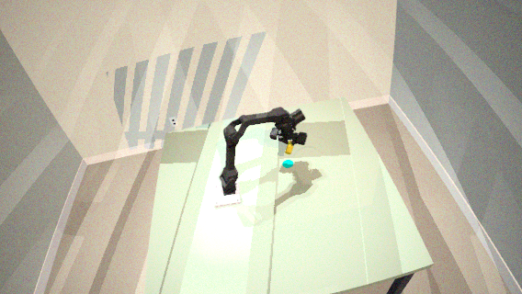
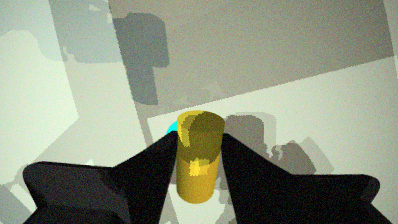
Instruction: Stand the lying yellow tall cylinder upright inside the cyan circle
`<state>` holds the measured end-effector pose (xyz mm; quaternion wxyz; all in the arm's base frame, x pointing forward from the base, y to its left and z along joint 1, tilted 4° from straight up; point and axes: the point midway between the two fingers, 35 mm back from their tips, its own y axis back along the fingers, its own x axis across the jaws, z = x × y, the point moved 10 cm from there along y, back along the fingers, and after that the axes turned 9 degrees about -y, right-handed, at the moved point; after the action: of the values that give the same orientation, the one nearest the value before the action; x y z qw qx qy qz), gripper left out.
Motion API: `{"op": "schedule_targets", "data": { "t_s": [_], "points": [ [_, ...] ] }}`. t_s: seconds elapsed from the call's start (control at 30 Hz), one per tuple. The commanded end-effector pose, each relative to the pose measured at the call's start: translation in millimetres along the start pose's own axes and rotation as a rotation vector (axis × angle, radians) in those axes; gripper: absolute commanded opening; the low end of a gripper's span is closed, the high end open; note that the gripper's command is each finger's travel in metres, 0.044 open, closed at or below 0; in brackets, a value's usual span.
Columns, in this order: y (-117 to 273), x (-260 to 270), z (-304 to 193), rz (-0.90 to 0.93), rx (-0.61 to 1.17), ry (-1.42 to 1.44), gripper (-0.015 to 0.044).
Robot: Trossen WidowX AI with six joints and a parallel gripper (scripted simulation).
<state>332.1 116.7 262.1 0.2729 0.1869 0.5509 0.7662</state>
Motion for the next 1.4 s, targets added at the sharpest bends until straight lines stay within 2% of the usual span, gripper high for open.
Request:
{"op": "schedule_targets", "data": {
  "t_s": [0.0,1.37],
  "points": [
    [-3,-2,-2,0.012,-0.025,-0.016,0.0105],
    [-22,-23,-19,0.072,-0.310,-0.102,0.0105]
  ]
}}
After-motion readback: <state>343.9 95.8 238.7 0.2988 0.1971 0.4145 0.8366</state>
